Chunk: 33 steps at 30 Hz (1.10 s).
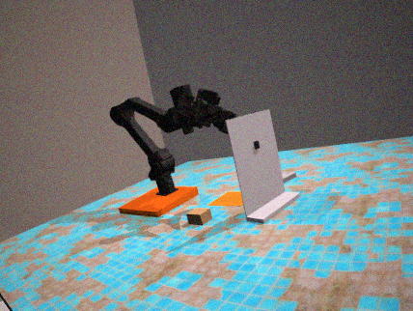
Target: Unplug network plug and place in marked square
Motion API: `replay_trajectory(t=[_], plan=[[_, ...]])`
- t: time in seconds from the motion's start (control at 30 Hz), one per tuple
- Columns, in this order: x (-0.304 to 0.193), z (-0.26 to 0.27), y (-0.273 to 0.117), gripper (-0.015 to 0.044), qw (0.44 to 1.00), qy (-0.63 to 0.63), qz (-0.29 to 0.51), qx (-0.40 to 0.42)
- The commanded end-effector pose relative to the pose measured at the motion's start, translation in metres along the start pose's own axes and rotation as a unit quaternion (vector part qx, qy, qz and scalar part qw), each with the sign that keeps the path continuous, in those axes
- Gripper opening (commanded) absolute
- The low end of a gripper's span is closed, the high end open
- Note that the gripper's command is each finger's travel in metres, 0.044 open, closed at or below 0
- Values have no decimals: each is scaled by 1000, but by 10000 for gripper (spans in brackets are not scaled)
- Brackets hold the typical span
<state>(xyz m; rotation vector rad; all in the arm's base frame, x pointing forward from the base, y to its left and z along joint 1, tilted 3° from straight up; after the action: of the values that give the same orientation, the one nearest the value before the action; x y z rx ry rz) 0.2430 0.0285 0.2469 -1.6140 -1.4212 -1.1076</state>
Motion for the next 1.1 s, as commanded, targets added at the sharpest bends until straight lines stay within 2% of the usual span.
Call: replay_trajectory(t=[0.0, 0.4, 0.8, 1.07], plan=[[-14, 12, -5, 156, 998, -63, 11, -9], [-50, 43, -32, 156, 962, -268, 40, -35], [-83, 56, -69, 156, 884, -458, 78, -48], [-85, 56, -69, 156, 878, -469, 80, -48]])
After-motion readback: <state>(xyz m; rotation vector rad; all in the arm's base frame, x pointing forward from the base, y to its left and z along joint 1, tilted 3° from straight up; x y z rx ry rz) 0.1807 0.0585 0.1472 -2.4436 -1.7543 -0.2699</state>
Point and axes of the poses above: the point midway between the two fingers, 35 mm back from their tips, its own y axis out along the fingers, its own z axis across the jaws, x = y × z, the point moved 8 cm from there along -y, back along the fingers, and after that the axes turned 9 degrees about y, right-handed, at the moved point
